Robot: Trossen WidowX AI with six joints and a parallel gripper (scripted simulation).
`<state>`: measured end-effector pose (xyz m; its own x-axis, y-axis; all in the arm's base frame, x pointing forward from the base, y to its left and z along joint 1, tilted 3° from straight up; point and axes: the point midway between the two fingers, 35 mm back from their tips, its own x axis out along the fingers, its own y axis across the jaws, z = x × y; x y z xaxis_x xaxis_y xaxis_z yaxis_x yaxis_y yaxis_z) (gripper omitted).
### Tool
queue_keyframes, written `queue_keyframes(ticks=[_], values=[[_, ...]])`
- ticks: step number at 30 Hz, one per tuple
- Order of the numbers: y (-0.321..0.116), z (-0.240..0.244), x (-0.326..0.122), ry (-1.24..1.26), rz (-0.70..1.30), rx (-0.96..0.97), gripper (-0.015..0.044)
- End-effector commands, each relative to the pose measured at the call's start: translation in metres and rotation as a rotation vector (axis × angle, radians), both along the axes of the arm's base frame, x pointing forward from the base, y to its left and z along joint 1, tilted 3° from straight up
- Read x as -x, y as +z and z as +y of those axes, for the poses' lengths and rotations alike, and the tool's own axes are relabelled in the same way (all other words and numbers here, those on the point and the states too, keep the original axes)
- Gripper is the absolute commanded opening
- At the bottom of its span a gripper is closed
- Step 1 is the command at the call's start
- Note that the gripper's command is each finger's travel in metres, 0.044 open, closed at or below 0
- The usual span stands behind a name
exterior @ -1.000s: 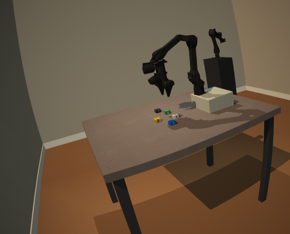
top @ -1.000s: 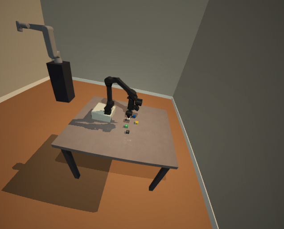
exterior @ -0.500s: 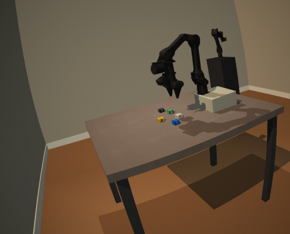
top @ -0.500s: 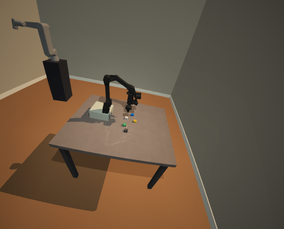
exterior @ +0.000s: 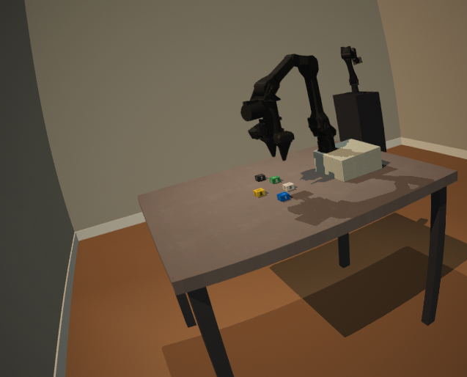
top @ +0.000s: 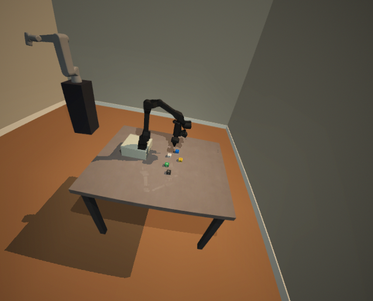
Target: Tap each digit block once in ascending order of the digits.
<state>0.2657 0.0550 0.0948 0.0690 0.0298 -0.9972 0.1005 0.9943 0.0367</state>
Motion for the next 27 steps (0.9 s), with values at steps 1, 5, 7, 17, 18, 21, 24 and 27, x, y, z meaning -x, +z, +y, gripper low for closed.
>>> queue_keyframes(ticks=[1,5,7,17,18,21,24,27], values=[[0.004,0.041,-0.028,0.007,-0.010,-0.003,0.0400],[0.004,0.062,-0.039,0.007,-0.011,-0.005,0.0400],[0.004,0.062,-0.039,0.007,-0.011,-0.005,0.0400],[0.004,0.062,-0.039,0.007,-0.011,-0.005,0.0400],[0.004,0.062,-0.039,0.007,-0.011,-0.005,0.0400],[0.004,0.062,-0.039,0.007,-0.011,-0.005,0.0400],[0.004,0.059,-0.040,0.007,-0.011,-0.005,0.0400],[0.004,0.025,-0.052,0.007,-0.011,-0.001,0.0400]])
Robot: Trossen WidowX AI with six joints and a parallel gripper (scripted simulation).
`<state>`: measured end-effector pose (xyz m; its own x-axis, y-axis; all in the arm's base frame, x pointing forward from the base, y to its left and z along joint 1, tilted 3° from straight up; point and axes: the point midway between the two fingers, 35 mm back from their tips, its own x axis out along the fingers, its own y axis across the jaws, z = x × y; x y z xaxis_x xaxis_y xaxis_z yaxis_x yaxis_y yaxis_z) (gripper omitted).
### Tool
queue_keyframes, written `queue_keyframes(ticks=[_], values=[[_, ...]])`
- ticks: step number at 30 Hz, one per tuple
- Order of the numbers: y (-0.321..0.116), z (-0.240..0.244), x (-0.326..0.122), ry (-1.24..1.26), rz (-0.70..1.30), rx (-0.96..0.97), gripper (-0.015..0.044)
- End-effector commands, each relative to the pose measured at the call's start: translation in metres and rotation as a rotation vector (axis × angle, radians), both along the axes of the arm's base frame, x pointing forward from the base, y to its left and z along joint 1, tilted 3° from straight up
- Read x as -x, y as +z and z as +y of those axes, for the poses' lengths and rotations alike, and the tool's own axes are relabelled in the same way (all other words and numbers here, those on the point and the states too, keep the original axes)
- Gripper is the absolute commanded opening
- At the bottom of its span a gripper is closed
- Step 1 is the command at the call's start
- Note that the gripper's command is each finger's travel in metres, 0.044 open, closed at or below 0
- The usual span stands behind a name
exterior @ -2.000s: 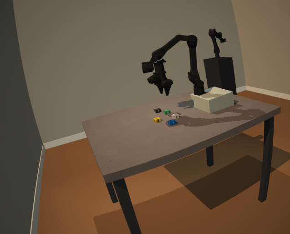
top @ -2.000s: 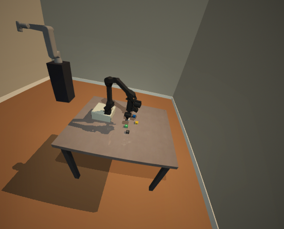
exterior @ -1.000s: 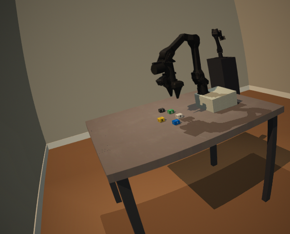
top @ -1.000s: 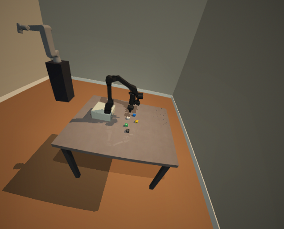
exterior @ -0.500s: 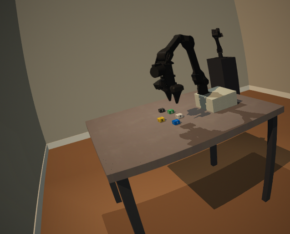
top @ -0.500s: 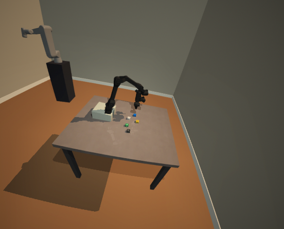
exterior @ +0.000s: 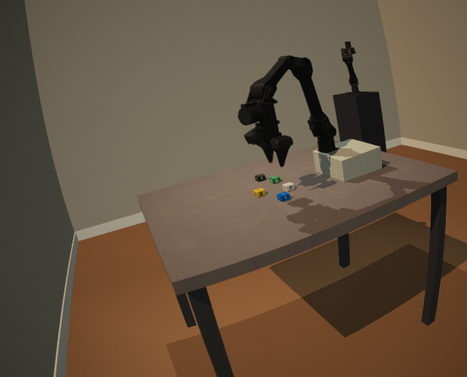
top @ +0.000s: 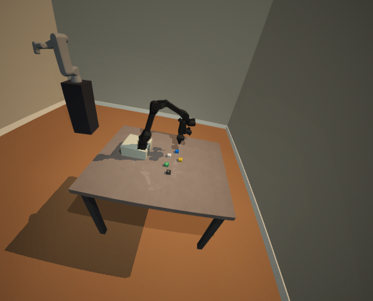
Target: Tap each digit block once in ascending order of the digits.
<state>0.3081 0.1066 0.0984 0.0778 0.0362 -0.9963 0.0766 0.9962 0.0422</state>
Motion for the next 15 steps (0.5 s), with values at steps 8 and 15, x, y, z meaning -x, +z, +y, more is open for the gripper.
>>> queue_keyframes(ticks=[8,15], values=[[-0.001,-0.113,-0.023,-0.017,-0.003,0.011,0.0400],[-0.001,-0.113,-0.023,-0.017,-0.003,0.011,0.0400]])
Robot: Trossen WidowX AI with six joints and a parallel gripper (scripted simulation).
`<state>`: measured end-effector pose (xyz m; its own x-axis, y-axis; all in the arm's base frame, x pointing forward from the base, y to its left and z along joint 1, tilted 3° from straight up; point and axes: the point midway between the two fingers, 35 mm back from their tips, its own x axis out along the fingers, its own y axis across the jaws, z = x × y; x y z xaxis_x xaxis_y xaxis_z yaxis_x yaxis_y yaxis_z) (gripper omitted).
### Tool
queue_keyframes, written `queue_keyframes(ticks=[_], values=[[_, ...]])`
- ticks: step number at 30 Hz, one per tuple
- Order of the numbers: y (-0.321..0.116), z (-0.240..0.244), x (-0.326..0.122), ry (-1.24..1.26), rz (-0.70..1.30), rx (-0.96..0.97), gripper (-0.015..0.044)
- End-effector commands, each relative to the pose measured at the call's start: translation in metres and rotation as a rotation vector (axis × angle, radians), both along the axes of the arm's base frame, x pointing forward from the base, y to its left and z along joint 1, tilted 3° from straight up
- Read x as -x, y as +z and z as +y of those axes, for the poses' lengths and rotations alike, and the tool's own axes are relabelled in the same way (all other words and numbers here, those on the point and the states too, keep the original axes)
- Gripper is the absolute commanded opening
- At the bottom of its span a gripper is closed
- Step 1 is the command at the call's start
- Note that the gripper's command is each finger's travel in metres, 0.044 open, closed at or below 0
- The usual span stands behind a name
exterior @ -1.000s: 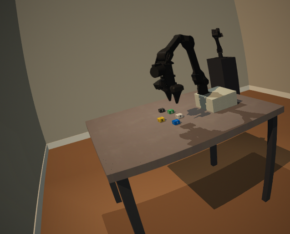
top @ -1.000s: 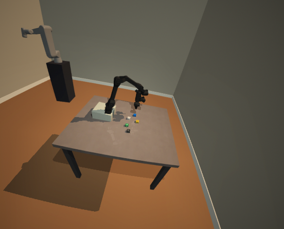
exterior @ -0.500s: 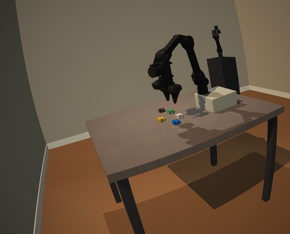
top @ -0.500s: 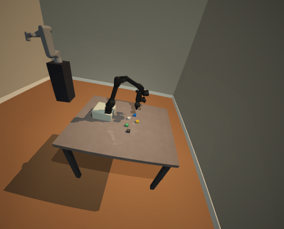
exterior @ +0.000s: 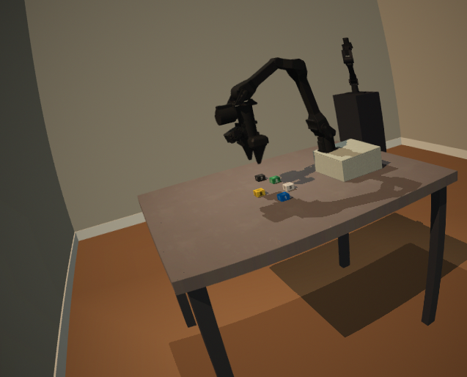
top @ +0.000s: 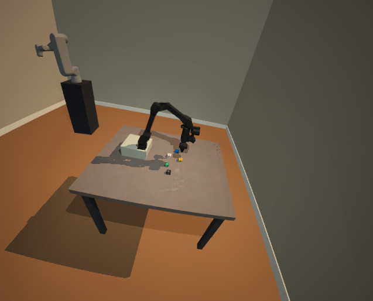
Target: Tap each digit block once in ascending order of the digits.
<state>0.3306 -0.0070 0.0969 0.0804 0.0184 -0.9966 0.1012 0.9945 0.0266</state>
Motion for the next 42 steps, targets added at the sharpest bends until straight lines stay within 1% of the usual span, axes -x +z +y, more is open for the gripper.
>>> queue_keyframes(ticks=[1,15,17,23,25,30,32,35,36,42], values=[[0.001,0.000,-0.001,0.008,-0.001,-0.005,0.0400],[0.001,0.003,-0.001,0.008,-0.001,-0.005,0.0400],[0.001,0.024,0.001,0.008,-0.001,-0.007,0.0400],[0.002,0.114,0.022,0.008,0.001,-0.015,0.0400],[0.002,0.124,0.026,0.008,0.001,-0.016,0.0400],[0.002,0.124,0.026,0.008,0.001,-0.016,0.0400],[-0.011,0.125,0.024,0.008,0.001,-0.016,0.0347],[-0.066,0.127,0.020,0.008,0.001,-0.016,0.0269],[-0.075,0.127,0.020,0.008,0.001,-0.016,0.0242],[-0.079,0.126,0.020,0.008,0.001,-0.016,0.0085]])
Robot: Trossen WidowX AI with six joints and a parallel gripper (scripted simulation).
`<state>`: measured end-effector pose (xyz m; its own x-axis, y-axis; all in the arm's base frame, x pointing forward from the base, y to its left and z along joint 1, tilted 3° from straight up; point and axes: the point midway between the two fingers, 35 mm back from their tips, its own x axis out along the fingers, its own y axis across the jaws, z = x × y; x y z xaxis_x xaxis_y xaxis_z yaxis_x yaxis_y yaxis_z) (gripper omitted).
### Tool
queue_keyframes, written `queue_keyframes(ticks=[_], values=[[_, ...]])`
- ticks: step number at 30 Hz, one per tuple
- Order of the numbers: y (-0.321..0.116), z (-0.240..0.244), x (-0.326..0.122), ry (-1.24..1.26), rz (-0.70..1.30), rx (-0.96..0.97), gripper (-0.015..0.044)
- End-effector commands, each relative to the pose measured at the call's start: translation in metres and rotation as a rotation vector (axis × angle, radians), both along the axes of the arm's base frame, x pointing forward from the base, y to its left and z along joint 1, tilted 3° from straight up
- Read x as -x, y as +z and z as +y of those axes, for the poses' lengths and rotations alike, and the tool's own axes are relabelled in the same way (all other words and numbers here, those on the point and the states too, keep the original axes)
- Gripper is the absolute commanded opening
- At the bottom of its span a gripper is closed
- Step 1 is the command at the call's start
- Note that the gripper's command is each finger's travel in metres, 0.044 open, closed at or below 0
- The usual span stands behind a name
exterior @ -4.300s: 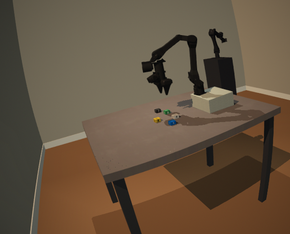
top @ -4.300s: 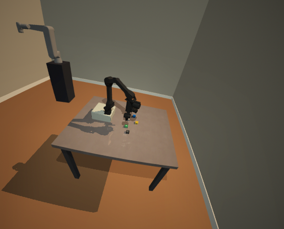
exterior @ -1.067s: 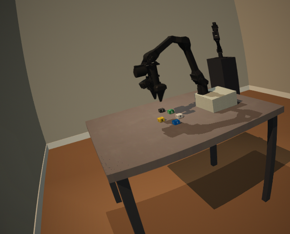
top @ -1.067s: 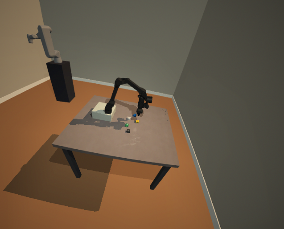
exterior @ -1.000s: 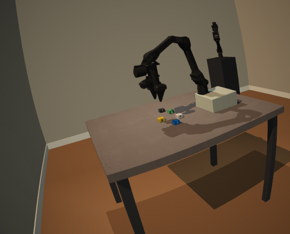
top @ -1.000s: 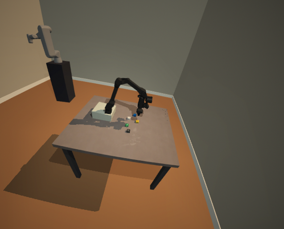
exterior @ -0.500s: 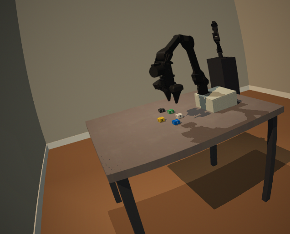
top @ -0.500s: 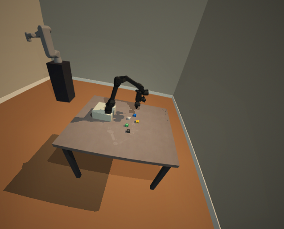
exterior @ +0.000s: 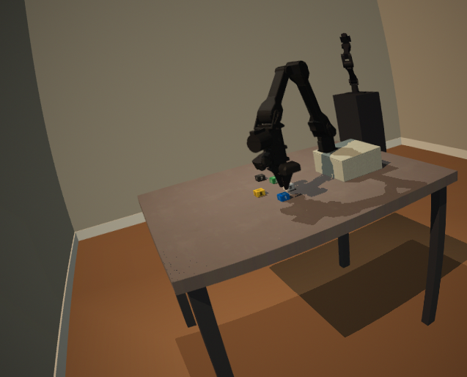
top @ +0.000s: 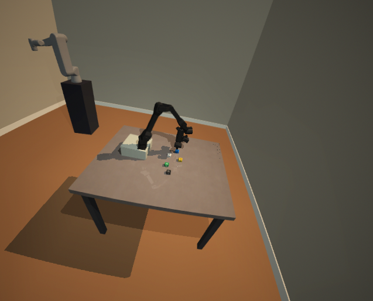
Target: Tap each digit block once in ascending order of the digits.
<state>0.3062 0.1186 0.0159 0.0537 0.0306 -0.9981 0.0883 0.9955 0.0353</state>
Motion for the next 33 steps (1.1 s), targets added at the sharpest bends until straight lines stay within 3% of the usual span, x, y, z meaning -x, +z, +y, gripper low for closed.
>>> queue_keyframes(ticks=[1,3,33], values=[[0.002,0.001,-0.004,-0.006,-0.025,-0.005,0.0059],[0.002,0.001,-0.004,-0.006,-0.025,-0.005,0.0020],[-0.028,0.002,-0.006,-0.006,-0.025,-0.005,0.0020]])
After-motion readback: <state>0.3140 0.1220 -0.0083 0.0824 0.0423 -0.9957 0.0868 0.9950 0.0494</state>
